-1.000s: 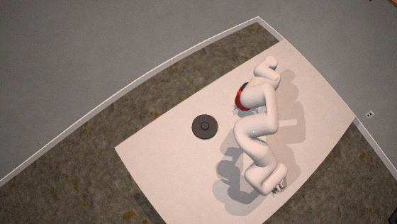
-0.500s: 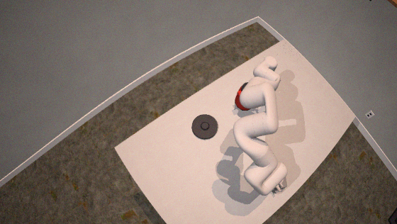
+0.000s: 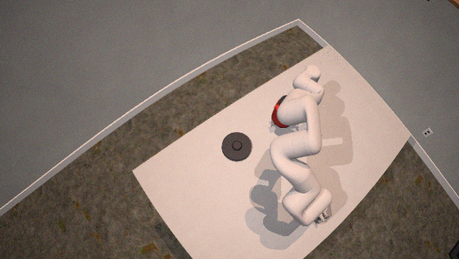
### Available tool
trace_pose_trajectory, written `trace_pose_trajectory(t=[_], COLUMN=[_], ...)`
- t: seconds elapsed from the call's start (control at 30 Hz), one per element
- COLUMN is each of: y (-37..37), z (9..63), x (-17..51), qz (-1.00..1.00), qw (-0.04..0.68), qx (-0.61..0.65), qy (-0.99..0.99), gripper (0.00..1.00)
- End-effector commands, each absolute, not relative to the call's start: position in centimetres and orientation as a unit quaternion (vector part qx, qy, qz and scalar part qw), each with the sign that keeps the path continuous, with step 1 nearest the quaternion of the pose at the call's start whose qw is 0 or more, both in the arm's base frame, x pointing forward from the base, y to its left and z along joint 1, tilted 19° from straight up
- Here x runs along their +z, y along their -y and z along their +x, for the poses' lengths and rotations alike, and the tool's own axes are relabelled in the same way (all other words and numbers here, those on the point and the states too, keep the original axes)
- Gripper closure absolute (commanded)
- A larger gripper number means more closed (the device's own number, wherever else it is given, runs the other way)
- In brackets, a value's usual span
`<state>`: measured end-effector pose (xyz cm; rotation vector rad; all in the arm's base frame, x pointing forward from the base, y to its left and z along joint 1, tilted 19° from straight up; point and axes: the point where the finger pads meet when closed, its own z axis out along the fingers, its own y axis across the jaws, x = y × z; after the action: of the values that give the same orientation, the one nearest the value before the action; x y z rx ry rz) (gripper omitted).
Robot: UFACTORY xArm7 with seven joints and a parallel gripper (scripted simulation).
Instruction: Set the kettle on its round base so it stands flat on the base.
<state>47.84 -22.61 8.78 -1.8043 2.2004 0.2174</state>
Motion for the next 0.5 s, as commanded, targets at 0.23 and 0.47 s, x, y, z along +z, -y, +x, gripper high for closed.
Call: trace_pose_trajectory(t=[0.23, 0.47], y=[22.78, 22.78], z=[47.9, 47.9], x=[8.96, 8.96], qz=[-0.625, -0.625], qw=[0.144, 0.144], qx=[0.073, 0.073], qy=[-0.763, -0.763], gripper=[0.19, 1.0])
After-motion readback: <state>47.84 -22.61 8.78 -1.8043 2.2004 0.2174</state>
